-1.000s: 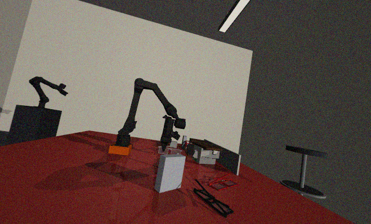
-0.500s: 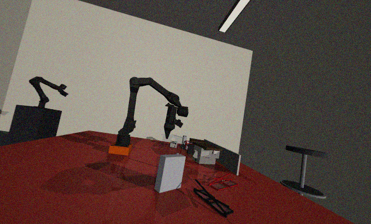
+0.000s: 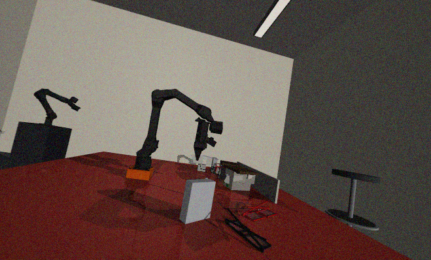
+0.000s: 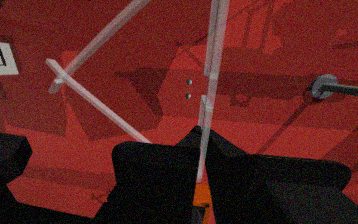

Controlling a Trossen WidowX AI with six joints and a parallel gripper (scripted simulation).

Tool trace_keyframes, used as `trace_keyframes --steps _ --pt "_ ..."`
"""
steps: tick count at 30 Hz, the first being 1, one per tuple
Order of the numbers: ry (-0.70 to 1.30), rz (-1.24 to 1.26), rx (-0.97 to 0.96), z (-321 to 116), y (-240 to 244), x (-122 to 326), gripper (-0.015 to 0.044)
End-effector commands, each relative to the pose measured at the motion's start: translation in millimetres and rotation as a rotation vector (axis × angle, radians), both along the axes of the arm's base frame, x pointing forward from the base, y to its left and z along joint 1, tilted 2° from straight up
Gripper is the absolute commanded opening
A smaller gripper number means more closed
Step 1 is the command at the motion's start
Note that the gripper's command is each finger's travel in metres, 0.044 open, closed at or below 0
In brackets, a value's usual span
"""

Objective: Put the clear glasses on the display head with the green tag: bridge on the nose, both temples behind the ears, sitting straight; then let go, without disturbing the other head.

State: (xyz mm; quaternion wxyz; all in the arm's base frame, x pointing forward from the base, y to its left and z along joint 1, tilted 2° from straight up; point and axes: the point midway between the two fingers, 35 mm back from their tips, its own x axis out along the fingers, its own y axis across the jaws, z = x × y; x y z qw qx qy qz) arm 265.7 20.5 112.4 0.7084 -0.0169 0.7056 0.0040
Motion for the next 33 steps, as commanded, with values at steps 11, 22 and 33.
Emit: trace_keyframes --steps 11,22,33 --pt "-0.003 0.004 -0.007 5 -69 21 0.0000" --pt "-0.003 0.004 -0.014 7 -129 24 0.0000" --pt "-0.001 0.004 -0.021 8 -192 13 0.0000"
